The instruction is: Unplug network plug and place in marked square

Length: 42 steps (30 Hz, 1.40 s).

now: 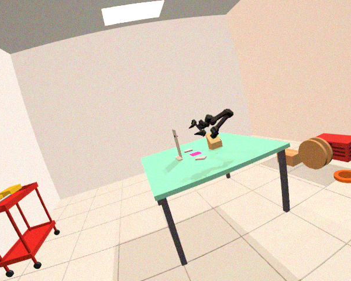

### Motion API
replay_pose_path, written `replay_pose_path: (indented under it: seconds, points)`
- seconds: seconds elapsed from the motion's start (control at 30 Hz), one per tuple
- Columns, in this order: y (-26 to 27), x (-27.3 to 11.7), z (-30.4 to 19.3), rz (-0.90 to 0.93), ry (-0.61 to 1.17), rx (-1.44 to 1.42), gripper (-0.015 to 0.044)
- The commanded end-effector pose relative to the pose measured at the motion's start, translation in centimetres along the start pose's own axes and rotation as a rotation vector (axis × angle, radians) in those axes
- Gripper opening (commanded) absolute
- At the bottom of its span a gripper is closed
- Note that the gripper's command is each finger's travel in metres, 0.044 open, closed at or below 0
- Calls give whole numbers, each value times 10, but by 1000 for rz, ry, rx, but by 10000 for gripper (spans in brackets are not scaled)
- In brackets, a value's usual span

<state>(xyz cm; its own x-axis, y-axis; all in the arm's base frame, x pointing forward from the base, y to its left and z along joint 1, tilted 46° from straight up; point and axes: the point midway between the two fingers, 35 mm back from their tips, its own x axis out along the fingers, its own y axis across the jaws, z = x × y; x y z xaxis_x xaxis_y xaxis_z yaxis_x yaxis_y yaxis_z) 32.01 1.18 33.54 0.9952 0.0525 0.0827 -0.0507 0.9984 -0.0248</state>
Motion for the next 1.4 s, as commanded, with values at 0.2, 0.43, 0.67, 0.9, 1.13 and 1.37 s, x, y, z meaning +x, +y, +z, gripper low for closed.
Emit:
replay_pose_path:
  seconds: [0.2, 0.43, 0.67, 0.9, 1.13, 1.37]
  points:
    - [-18, 16, -30, -42, 33, -82, 216]
    - [-42, 29, -70, -92, 80, -184, 156]
    - [-68, 33, -110, -138, 131, -281, 156]
    - [-93, 29, -149, -180, 188, -375, 156]
    - [-116, 17, -186, -216, 248, -463, 156]
    - [-135, -2, -219, -247, 312, -547, 156]
